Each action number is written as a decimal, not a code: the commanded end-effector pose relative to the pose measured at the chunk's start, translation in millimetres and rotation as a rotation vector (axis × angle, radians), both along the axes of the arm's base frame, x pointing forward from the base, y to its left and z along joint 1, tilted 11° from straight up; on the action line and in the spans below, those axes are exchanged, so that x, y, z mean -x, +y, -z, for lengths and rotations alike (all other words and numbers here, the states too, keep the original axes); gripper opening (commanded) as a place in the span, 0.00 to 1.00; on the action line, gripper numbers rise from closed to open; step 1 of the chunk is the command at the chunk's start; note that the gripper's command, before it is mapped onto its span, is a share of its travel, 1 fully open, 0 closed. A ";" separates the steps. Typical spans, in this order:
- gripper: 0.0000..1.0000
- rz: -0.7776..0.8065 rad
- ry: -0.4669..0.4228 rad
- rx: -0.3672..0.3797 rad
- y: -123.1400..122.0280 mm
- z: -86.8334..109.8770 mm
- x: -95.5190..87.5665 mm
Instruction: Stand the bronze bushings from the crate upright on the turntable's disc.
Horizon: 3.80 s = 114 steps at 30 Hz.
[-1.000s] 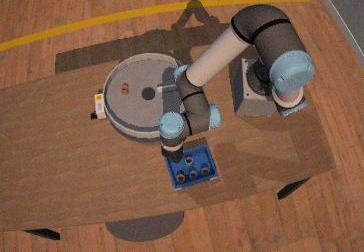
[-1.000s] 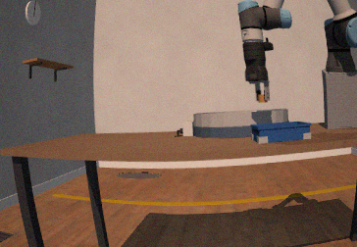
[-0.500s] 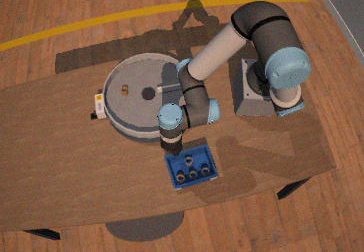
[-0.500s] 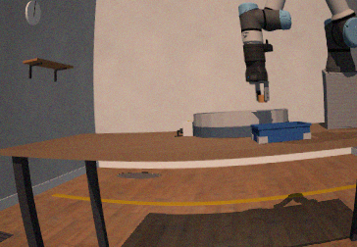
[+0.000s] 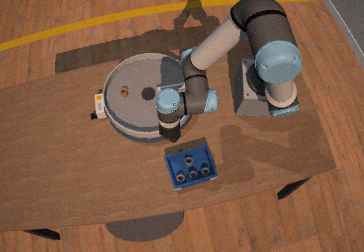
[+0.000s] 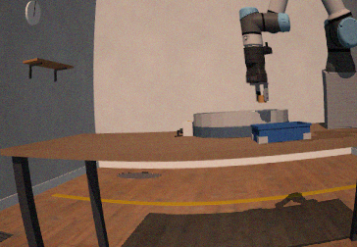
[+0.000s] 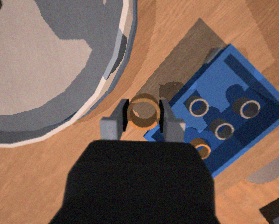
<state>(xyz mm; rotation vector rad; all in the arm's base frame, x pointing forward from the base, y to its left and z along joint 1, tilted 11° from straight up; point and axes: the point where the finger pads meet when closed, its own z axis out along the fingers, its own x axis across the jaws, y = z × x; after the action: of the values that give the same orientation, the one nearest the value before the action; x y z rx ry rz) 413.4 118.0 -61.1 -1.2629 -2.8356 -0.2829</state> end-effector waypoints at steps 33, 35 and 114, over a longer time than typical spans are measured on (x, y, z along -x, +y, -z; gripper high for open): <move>0.00 -0.005 -0.004 0.000 -196.9 35.9 21.6; 0.00 -0.005 -0.003 0.000 -207.9 38.0 23.0; 0.00 -0.005 -0.004 0.000 -313.7 57.4 36.2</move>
<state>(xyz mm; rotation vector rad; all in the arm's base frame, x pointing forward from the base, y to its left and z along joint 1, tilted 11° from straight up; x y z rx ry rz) 376.4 -193.5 -118.9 -1.2534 -2.8402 -0.2877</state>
